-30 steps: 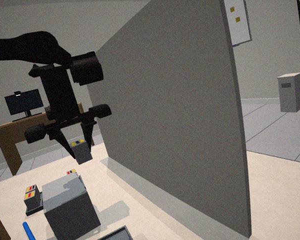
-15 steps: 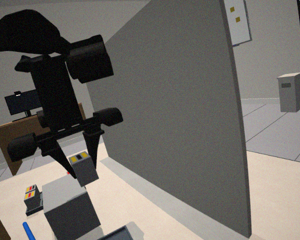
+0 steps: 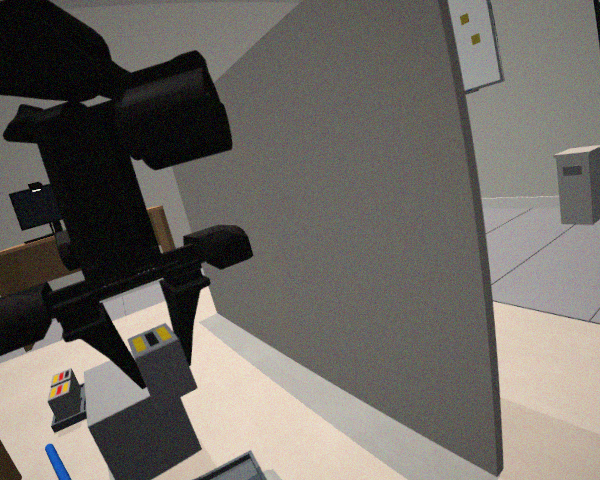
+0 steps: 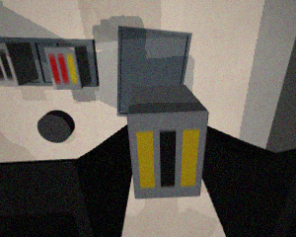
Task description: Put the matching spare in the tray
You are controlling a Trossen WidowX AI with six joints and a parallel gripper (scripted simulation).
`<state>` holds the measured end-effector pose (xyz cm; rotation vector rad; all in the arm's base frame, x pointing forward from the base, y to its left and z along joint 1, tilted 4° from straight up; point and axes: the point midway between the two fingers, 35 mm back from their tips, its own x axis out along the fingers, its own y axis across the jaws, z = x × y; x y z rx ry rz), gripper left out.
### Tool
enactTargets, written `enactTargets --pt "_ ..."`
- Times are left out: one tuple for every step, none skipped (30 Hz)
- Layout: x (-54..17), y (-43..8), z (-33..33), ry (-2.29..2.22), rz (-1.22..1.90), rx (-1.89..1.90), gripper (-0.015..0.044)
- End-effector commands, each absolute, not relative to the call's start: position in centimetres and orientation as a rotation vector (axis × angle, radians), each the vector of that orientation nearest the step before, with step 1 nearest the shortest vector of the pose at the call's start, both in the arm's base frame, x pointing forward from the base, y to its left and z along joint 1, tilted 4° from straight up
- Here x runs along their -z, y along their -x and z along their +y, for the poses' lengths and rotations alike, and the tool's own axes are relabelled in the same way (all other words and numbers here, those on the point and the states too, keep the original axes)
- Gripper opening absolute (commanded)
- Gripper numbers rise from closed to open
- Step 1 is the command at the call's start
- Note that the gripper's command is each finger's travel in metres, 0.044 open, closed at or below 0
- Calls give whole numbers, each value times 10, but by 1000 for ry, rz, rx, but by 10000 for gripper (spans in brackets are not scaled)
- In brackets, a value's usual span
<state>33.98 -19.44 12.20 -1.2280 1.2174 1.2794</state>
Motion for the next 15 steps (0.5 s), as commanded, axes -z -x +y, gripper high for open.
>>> enactTargets --pt "-116 -340 -197 1227 1220 -1285 0" --pt "-115 -340 -197 1227 1220 -1285 0" --pt "-114 -340 -197 1227 1220 -1285 0" --pt "-114 -340 -197 1227 1220 -1285 0" --pt "-113 -340 -197 1227 1220 -1285 0" --pt "-112 -340 -197 1227 1220 -1285 0" --pt "-111 -341 -198 1227 1220 -1285 0" --pt "-110 -341 -198 1227 1220 -1285 0" --pt "-109 -341 -198 1227 1220 -1285 0" --pt "-108 -341 -198 1227 1220 -1285 0" --pt "-107 -341 -198 1227 1220 -1285 0" --pt "-106 -341 -198 1227 1220 -1285 0" --pt "-105 -341 -198 1227 1220 -1285 0" --pt "-105 -341 -198 1227 1220 -1285 0" --pt "-104 -341 -198 1227 1220 -1285 0"
